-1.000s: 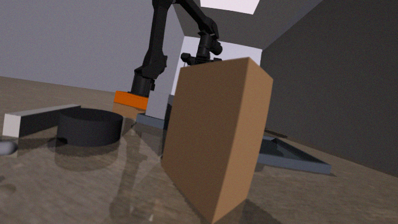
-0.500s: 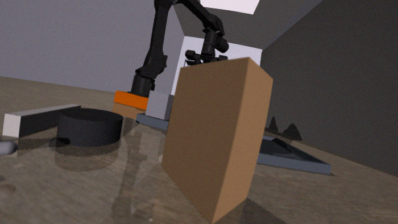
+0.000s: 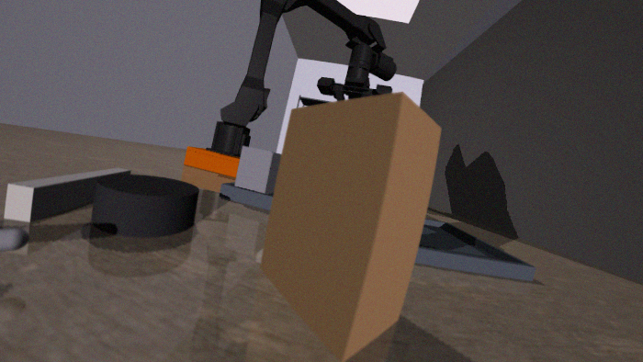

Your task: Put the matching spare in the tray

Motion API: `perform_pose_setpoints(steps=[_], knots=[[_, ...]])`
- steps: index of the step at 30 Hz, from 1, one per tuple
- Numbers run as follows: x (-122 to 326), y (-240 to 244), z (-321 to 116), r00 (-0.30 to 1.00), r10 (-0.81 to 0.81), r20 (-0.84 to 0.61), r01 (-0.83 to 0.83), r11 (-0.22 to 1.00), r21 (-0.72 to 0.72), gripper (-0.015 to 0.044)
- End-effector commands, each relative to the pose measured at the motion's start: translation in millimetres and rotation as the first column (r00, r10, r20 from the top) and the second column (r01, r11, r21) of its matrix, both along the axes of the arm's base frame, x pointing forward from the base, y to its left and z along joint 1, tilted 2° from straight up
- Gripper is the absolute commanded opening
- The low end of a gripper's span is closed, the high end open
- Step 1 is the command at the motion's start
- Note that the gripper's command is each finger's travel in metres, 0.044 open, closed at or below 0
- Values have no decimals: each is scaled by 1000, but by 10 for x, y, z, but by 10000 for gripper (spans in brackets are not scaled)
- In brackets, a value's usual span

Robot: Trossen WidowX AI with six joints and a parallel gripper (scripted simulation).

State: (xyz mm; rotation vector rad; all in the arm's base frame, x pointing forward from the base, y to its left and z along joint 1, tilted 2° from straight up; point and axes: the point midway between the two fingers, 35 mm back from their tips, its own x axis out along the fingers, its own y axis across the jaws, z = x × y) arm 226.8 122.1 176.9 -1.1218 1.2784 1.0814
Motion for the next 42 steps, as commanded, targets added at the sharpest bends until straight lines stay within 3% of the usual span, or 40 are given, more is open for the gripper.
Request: perform_pose_setpoints(steps=[1,22,42], knots=[[131,-126,32,1000,-27,8,27,1000,0,0],[723,-1013,124,998,-52,23,53,998,-19,0],[1036,-2108,150,999,39,22,-38,999,-20,0]])
